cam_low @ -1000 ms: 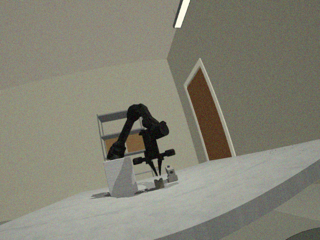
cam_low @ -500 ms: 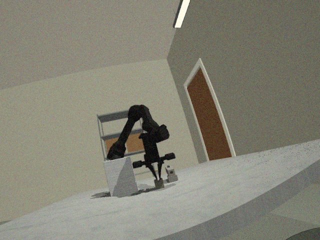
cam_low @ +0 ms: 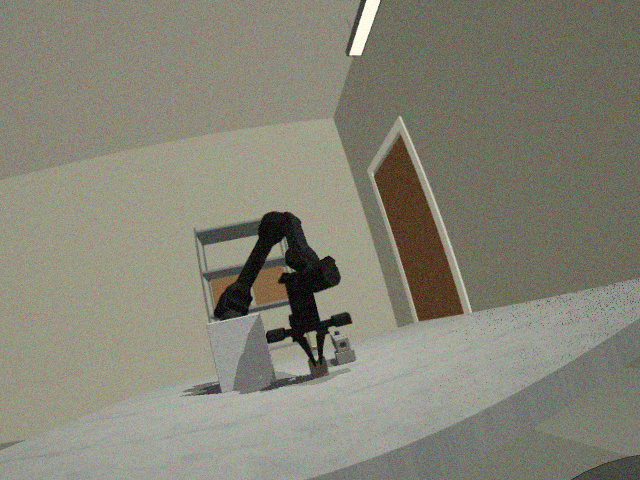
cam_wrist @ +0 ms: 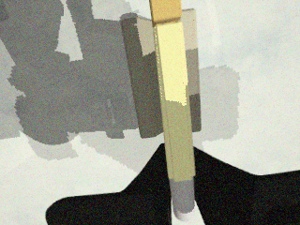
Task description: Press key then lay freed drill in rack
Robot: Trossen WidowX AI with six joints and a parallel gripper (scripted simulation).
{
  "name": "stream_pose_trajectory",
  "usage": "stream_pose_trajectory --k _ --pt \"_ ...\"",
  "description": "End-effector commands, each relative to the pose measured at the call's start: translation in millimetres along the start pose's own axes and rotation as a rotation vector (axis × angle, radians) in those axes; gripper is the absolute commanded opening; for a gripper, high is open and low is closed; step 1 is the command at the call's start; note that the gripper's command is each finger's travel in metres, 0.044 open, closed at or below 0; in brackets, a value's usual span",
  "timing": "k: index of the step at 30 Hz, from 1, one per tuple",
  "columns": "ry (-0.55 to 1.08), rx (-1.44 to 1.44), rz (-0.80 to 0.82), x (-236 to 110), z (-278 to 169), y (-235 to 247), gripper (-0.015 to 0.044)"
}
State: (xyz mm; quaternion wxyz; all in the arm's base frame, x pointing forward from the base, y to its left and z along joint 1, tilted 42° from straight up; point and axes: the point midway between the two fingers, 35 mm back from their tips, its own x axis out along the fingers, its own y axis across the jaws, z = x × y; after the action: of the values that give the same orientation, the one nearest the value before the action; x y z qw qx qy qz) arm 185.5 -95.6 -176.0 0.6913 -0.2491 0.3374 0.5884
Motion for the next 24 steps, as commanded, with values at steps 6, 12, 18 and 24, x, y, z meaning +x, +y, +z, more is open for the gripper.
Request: stream_pose_trajectory --k 6,12,18,24 --pt "-0.007 0.006 -0.001 12 1 0 0.0" --pt "-0.008 0.006 -0.001 18 1 0 0.0" --pt "-0.008 0.006 -0.001 25 2 1 0.0" --pt "-0.008 0.006 0.0 28 3 2 0.0"
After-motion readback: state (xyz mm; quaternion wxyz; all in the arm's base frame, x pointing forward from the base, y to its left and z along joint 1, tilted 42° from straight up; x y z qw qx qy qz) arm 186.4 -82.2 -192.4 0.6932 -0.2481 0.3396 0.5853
